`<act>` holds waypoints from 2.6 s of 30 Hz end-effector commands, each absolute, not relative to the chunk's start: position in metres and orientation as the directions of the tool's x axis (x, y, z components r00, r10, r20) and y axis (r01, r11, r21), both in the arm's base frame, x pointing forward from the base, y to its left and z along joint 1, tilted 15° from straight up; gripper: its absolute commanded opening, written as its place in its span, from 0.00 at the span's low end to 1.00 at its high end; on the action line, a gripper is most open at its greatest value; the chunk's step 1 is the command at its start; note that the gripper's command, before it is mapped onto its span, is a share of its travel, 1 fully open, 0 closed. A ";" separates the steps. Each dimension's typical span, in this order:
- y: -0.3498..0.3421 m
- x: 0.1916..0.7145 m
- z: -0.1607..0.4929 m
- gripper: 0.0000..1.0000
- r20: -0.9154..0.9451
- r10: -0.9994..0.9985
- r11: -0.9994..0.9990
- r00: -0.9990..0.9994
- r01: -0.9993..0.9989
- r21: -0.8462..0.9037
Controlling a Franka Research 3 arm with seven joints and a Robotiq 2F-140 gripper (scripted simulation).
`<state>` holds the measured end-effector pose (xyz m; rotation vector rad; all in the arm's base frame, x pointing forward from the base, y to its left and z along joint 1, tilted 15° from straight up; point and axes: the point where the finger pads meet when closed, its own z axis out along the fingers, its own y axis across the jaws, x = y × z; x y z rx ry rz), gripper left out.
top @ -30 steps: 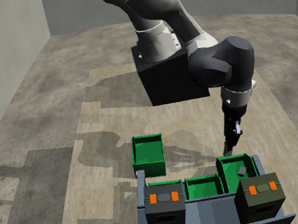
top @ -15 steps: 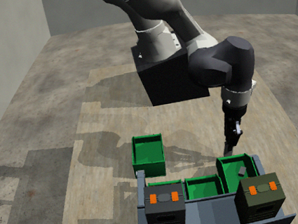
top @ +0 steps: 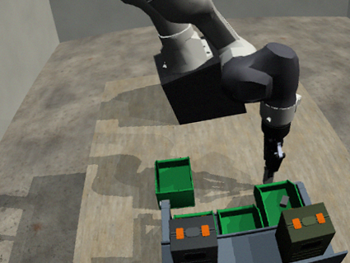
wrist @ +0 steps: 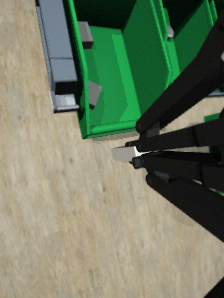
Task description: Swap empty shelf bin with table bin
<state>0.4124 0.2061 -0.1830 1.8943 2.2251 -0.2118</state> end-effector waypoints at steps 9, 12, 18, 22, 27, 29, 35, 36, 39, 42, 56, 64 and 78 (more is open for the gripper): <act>0.207 0.413 -0.184 0.00 -0.251 0.957 0.161 -0.148 0.987 0.029; 0.207 0.412 -0.184 0.00 -0.251 0.957 0.161 -0.148 0.987 0.029; 0.207 0.412 -0.184 0.00 -0.251 0.957 0.161 -0.148 0.987 0.029; 0.207 0.412 -0.184 0.00 -0.251 0.957 0.161 -0.148 0.987 0.029; 0.207 0.412 -0.184 0.00 -0.251 0.957 0.161 -0.148 0.987 0.029; 0.207 0.412 -0.184 0.00 -0.251 0.957 0.161 -0.148 0.987 0.029; 0.207 0.412 -0.184 0.00 -0.251 0.957 0.161 -0.148 0.987 0.029; 0.207 0.412 -0.184 0.00 -0.251 0.957 0.161 -0.148 0.987 0.029; 0.207 0.412 -0.184 0.00 -0.251 0.957 0.161 -0.148 0.987 0.029; 0.207 0.412 -0.184 0.00 -0.251 0.957 0.161 -0.148 0.987 0.029; 0.207 0.411 -0.184 0.00 -0.251 0.957 0.161 -0.148 0.987 0.029; 0.207 0.412 -0.184 0.00 -0.251 0.957 0.161 -0.148 0.987 0.029; 0.209 0.427 -0.184 0.00 -0.251 0.957 0.161 -0.148 0.987 0.029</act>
